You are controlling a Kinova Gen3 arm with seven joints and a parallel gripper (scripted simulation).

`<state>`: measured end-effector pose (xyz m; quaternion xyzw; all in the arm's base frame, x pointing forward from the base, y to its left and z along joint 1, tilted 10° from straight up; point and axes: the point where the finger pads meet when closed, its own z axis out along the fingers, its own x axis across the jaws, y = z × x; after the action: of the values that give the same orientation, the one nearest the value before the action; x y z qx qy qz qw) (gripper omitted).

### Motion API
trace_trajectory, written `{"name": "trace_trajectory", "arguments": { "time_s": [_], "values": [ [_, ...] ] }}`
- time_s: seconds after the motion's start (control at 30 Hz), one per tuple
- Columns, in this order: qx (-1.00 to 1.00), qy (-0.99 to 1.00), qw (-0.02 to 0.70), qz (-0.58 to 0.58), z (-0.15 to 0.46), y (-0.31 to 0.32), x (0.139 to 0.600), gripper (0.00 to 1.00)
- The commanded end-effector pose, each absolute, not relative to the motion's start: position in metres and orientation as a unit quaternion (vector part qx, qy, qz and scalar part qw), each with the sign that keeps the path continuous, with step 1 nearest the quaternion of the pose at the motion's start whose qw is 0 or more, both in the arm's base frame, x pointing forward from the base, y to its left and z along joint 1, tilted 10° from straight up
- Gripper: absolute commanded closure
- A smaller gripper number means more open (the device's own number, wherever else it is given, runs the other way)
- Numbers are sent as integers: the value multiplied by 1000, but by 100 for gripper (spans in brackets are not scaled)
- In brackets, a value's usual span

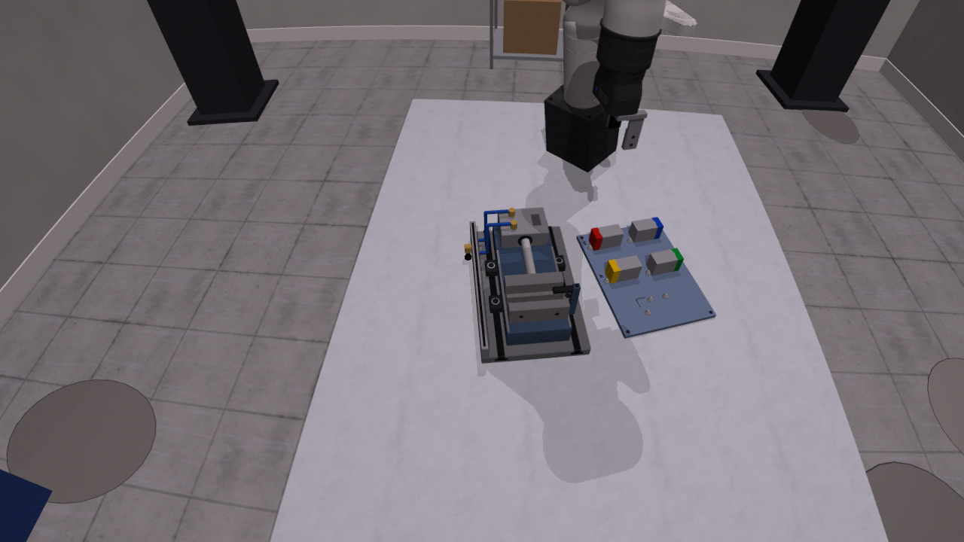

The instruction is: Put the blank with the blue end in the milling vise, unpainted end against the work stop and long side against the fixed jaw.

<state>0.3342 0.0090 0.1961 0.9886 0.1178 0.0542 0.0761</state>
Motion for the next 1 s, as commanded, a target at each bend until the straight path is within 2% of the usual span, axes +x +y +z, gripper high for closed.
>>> {"name": "trace_trajectory", "arguments": {
  "time_s": [0.0, 0.97],
  "values": [
    [989, 116, 74, 56, 197, 11, 335, 0],
    [989, 114, 74, 56, 196, 17, 335, 0]
  ]
}}
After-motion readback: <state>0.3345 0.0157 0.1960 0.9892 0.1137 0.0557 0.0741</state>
